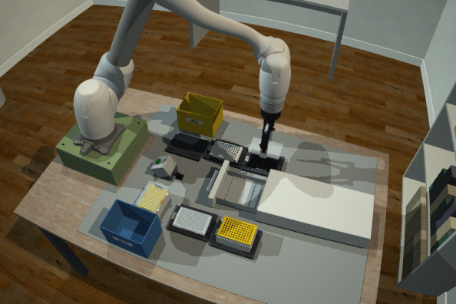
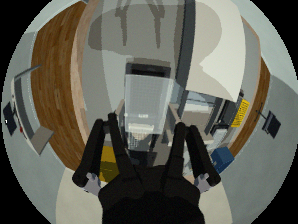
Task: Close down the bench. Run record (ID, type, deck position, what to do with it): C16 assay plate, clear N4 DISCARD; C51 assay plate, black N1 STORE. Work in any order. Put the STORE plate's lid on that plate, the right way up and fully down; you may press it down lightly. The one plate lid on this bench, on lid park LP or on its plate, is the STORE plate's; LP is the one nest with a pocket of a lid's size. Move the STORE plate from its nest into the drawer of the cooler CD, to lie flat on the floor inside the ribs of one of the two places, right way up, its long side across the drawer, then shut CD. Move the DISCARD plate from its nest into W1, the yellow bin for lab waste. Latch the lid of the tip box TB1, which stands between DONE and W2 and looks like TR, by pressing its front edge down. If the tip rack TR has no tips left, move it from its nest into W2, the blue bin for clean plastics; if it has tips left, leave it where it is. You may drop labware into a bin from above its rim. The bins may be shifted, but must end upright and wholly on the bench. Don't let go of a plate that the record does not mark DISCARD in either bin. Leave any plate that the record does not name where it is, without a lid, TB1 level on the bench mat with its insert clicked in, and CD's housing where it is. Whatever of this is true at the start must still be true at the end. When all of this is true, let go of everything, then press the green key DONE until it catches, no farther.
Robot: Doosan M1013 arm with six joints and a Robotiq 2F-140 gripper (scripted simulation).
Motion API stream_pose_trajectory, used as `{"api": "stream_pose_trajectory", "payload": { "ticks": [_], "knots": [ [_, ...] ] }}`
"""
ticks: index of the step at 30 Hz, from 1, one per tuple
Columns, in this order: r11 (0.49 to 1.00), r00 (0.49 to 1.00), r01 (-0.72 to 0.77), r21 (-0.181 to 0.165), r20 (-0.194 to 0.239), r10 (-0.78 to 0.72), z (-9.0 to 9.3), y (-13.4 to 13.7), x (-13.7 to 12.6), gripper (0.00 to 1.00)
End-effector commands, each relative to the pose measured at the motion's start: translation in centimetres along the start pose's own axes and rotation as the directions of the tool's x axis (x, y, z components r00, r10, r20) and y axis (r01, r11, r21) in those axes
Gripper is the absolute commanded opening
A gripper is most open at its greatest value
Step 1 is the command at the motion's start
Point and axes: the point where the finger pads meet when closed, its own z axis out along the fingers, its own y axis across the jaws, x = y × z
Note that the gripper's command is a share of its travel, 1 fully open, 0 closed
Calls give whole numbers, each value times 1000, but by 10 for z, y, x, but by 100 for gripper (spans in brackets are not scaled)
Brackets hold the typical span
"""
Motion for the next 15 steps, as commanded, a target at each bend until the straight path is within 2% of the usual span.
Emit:
{"api": "stream_pose_trajectory", "payload": {
  "ticks": [1,15],
  "knots": [
    [1000,1000,0,0,0,0,4,0,0,0],
    [1000,1000,0,0,0,0,20,0,0,0]
  ]
}}
